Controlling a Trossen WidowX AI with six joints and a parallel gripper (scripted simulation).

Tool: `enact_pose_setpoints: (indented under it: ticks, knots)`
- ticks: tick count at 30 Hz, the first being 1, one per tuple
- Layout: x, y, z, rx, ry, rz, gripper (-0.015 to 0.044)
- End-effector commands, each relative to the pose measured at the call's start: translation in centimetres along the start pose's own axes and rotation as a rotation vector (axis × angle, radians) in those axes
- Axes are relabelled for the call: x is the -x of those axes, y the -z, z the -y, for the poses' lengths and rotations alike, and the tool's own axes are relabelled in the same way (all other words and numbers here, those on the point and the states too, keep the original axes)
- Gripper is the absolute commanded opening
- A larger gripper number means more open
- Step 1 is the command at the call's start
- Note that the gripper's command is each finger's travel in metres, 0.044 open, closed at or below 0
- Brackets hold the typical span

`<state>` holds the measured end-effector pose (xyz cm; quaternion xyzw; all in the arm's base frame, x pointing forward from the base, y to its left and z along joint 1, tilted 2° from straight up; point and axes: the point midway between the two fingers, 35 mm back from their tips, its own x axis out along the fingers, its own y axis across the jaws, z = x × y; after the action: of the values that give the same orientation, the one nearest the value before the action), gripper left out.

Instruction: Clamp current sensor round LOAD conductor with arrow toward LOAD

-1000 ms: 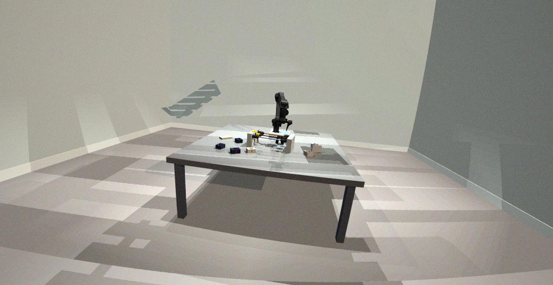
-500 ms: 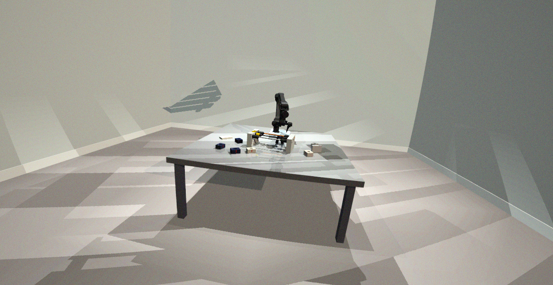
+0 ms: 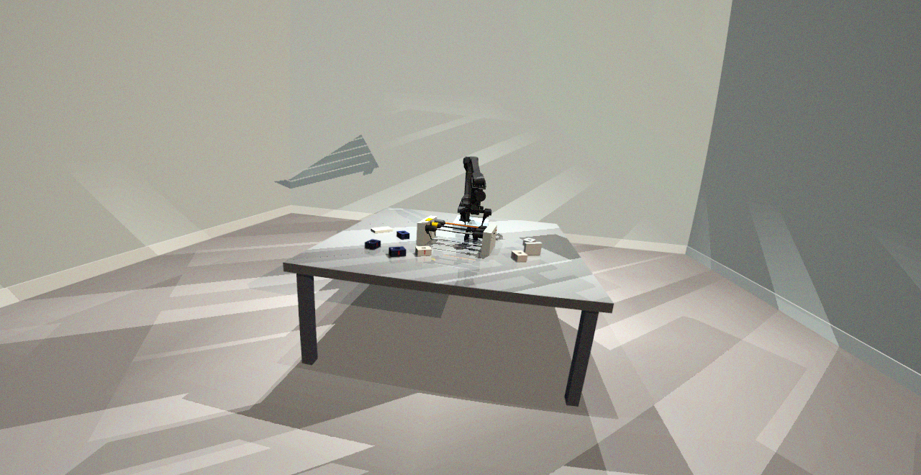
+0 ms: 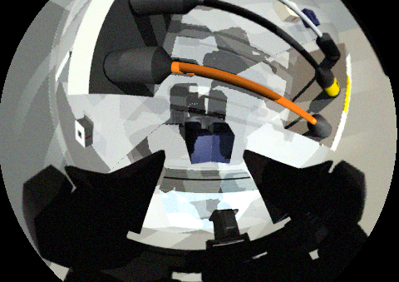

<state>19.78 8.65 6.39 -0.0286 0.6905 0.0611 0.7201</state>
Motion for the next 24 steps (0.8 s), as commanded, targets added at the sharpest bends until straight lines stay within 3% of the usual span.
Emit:
enact_pose_setpoints:
  ticks: [1,9,13,24]
  knots:
    - [-0.7,0.2,0.1,-0.004,0.004,-0.004,0.0440]
    - [-1.8,0.3,0.1,-0.004,0.004,-0.004,0.0440]
    - [-1.4,0.2,0.0,0.000,0.000,-0.001,0.0335]
    - [-1.4,0.2,0.0,0.000,0.000,-0.001,0.0262]
